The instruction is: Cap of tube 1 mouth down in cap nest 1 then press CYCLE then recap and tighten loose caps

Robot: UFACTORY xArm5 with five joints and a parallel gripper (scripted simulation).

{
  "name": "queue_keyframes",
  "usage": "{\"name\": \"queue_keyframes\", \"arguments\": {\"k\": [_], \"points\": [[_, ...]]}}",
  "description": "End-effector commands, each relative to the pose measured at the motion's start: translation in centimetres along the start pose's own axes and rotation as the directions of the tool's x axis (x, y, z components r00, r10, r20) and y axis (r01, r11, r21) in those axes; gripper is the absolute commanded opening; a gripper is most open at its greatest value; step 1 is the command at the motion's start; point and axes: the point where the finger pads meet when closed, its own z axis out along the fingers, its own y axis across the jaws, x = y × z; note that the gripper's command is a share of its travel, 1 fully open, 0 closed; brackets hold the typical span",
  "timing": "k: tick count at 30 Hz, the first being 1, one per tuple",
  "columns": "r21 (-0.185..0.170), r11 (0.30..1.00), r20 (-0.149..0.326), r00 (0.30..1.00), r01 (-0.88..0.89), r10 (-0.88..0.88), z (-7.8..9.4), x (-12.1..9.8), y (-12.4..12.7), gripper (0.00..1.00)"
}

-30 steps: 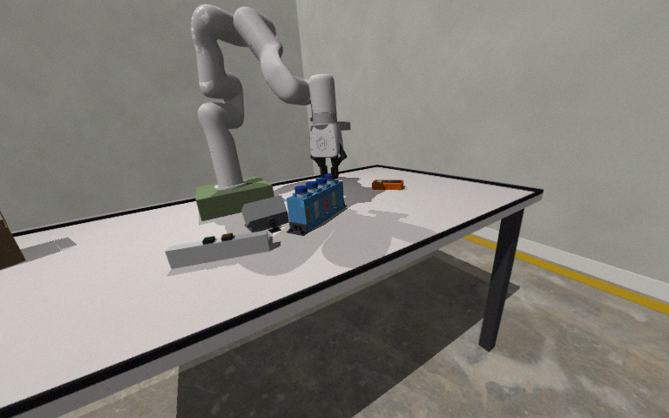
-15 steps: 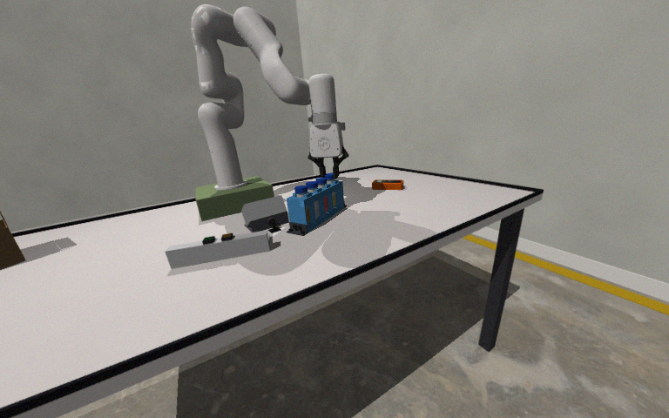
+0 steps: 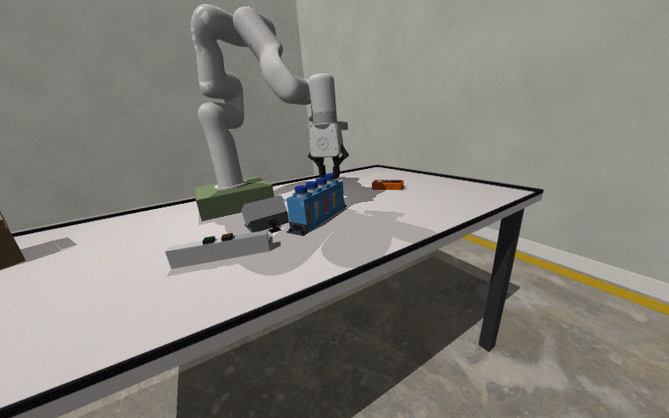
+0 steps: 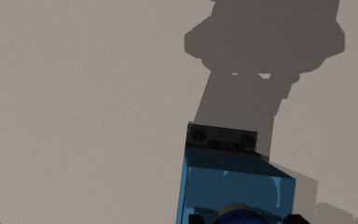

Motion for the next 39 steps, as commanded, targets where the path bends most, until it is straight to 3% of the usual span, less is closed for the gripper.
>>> {"name": "queue_keyframes", "arguments": {"k": [1, 16, 17, 31, 39], "points": [[-0.004, 0.993, 0.004, 0.993, -0.119, 0.119, -0.4, 0.0, 0.1, 0.46], [-0.004, 0.993, 0.004, 0.993, -0.119, 0.119, -0.7, 0.0, 0.1, 0.46], [-0.004, 0.993, 0.004, 0.993, -0.119, 0.119, -0.7, 0.0, 0.1, 0.00], [-0.004, 0.993, 0.004, 0.993, -0.119, 0.119, -0.7, 0.0, 0.1, 0.00], [-0.004, 0.993, 0.004, 0.993, -0.119, 0.119, -2.5, 0.0, 0.1, 0.00]]}}
